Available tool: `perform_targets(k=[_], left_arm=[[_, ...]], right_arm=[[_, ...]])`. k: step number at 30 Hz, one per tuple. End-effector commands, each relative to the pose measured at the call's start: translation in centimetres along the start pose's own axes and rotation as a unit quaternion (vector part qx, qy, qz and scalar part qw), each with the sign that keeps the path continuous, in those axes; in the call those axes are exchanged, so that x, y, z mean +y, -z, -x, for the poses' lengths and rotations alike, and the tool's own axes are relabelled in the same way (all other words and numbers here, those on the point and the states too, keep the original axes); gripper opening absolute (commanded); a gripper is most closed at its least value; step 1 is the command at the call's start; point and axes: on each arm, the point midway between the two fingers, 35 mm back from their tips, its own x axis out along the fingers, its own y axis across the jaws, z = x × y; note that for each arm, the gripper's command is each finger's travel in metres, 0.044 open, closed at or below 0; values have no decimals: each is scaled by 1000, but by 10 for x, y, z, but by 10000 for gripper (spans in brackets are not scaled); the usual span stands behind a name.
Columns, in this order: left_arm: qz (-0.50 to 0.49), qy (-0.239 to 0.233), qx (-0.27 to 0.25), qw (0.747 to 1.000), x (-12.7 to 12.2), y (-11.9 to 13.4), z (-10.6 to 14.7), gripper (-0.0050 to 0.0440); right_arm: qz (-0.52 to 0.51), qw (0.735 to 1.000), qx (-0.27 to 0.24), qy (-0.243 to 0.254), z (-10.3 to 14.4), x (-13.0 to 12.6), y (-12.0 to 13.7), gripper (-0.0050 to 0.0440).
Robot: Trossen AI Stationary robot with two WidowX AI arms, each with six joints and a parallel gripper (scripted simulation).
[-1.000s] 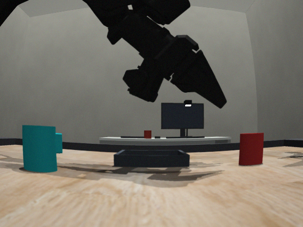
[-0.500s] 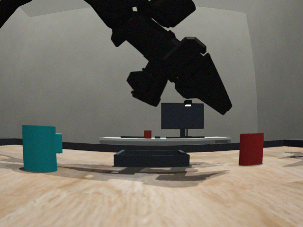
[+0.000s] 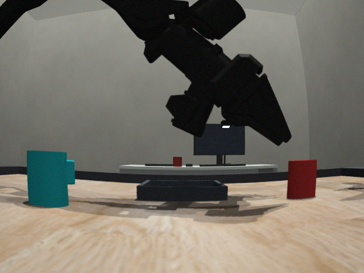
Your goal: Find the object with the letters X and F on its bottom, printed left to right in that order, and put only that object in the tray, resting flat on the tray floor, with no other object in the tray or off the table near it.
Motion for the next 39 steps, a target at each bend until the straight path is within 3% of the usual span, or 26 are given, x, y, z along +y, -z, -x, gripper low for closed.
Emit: perform_targets(k=[1, 8, 31, 37, 39], left_arm=[[1, 2, 10, 1000, 1, 12, -17, 400], [1, 3, 11, 1000, 1, 10, -46, 400], [0, 2, 14, 1000, 1, 13, -67, 400], [1, 2, 14, 1000, 0, 13, -67, 256], [1, 2, 14, 1000, 0, 13, -67, 249]], right_arm=[[0, 1000, -1, 0, 0, 0, -1, -50], [0, 1000, -1, 0, 0, 0, -1, -50], [0, 1000, -1, 0, 0, 0, -1, -50], [0, 1000, -1, 0, 0, 0, -1, -50], [0, 1000, -1, 0, 0, 0, -1, -50]])
